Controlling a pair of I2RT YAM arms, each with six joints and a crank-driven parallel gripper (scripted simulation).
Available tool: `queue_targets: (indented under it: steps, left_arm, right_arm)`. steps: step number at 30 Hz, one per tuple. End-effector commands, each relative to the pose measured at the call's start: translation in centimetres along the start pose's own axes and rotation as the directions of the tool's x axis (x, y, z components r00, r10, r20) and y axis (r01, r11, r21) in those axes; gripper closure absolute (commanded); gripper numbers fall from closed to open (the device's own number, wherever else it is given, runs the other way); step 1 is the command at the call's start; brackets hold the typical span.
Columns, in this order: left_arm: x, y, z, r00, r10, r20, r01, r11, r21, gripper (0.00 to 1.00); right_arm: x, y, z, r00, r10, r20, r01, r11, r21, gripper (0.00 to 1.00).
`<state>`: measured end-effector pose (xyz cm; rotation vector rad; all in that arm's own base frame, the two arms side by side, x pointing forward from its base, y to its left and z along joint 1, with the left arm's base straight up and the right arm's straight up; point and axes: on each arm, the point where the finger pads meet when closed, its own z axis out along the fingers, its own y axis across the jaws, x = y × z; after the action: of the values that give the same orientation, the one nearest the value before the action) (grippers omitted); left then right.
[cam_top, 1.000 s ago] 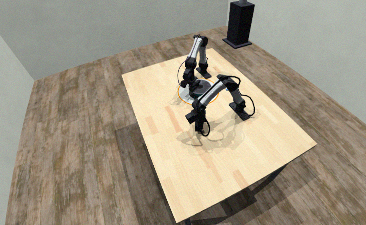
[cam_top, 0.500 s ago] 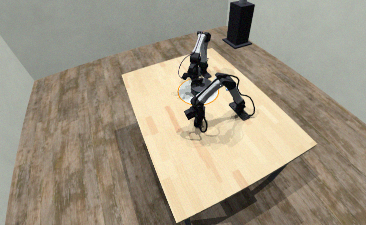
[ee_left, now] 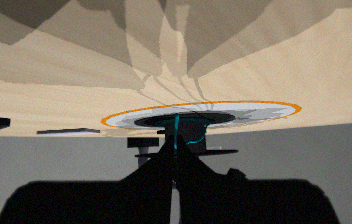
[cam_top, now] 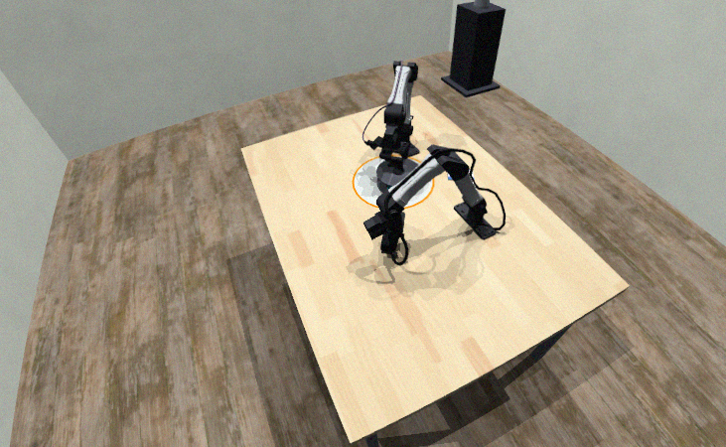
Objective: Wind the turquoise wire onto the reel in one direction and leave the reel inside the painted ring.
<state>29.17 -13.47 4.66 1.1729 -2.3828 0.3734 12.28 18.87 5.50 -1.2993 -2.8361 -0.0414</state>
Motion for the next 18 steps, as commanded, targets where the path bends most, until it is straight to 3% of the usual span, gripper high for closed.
queue_targets:
  steps: [1, 3, 11, 14, 18]
  left_arm:
    - [0.1, 0.5, 0.5, 1.000, -0.018, -0.026, 0.018, 1.000, 0.015, 1.00]
    - [0.1, 0.5, 0.5, 1.000, -0.018, -0.026, 0.018, 1.000, 0.015, 1.00]
    - [1.0, 0.0, 1.0, 0.997, -0.055, -0.048, 0.057, 0.998, 0.036, 1.00]
    - [1.1, -0.1, 0.9, 0.997, -0.053, -0.048, 0.055, 0.998, 0.036, 1.00]
    - [1.0, -0.2, 0.7, 0.998, -0.051, -0.048, 0.053, 0.998, 0.036, 1.00]
  right_arm:
    - [-0.9, -0.1, 0.4, 0.981, 0.193, 0.033, -0.193, 0.981, 0.009, 0.22]
    - [-0.9, -0.1, 0.4, 0.981, 0.193, 0.033, -0.193, 0.981, 0.009, 0.22]
    - [-0.9, -0.1, 0.4, 0.981, 0.193, 0.033, -0.193, 0.981, 0.009, 0.00]
    - [0.2, 0.4, 0.2, 0.981, 0.193, 0.033, -0.193, 0.981, 0.009, 0.00]
    - [0.0, 0.6, -2.9, 0.981, 0.193, 0.033, -0.193, 0.981, 0.009, 0.00]
